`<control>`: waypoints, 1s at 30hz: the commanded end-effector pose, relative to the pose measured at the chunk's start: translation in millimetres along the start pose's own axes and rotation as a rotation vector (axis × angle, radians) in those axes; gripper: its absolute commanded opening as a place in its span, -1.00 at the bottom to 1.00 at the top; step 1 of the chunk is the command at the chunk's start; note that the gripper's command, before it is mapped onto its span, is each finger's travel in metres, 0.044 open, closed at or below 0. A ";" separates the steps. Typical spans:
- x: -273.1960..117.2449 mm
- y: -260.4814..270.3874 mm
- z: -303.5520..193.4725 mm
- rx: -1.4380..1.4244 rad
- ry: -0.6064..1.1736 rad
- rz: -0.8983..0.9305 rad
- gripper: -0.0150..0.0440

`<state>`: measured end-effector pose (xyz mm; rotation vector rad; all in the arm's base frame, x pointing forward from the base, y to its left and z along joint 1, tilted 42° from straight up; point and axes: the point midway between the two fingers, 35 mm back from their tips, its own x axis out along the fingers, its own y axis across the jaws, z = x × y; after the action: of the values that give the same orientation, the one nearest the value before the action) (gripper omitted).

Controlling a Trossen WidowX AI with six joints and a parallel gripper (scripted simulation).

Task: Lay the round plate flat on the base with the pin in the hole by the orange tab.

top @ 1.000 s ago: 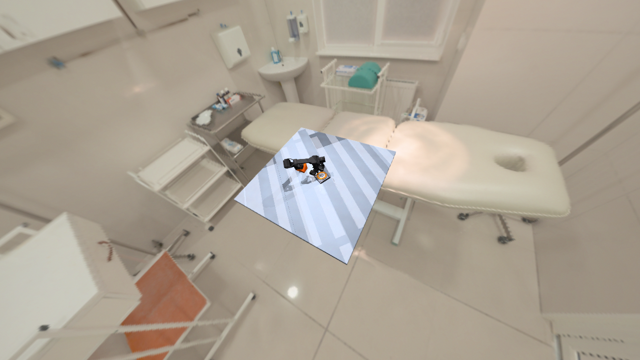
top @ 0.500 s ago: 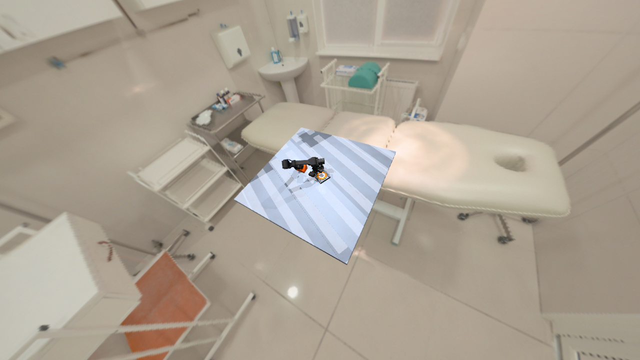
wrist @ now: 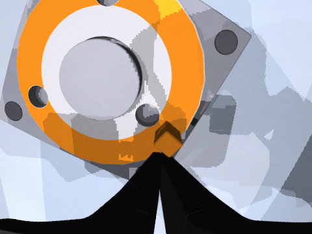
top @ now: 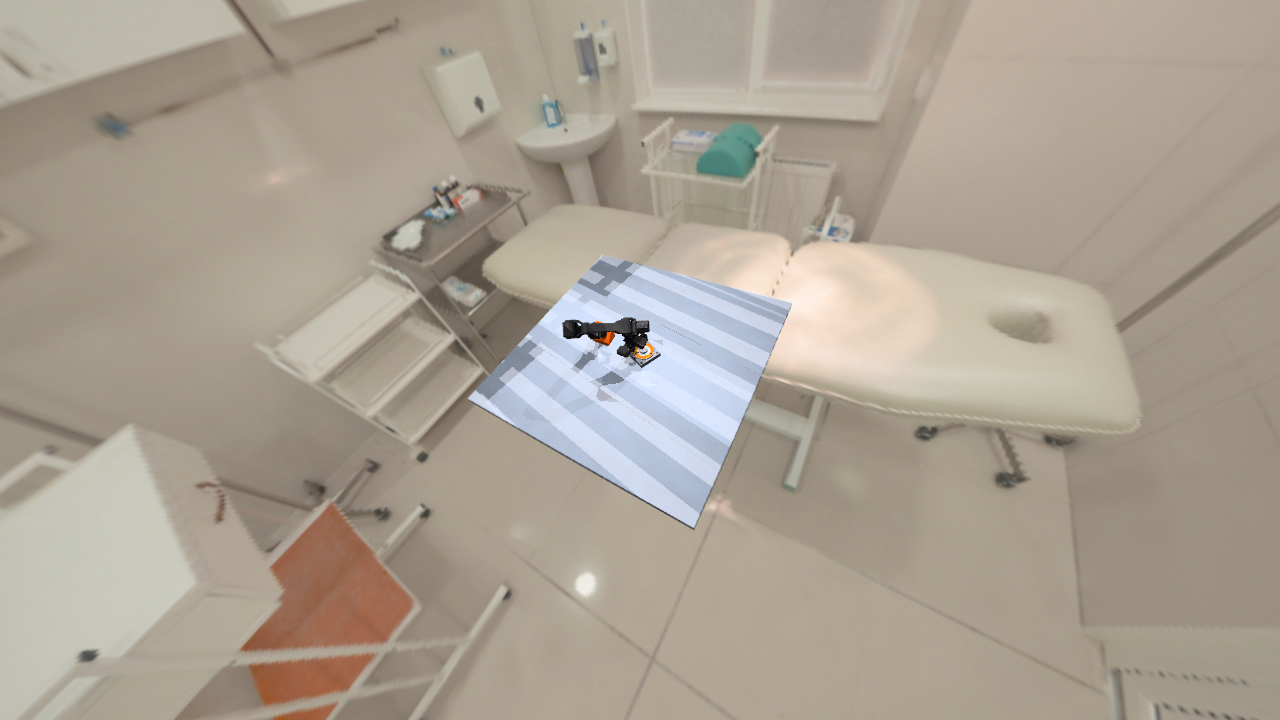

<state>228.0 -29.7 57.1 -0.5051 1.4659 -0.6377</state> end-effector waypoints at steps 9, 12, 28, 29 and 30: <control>-0.2 -7.6 8.4 0.002 -0.005 -0.001 -0.49; -6.5 -6.9 8.3 0.002 -0.005 0.000 -0.49; -35.3 -6.6 6.0 -0.004 -0.005 -0.003 -0.49; -35.3 -6.6 6.0 -0.004 -0.005 -0.003 -0.49; -35.3 -6.6 6.0 -0.004 -0.005 -0.003 -0.49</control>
<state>233.8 -11.2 88.4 -0.5078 1.4602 -0.6383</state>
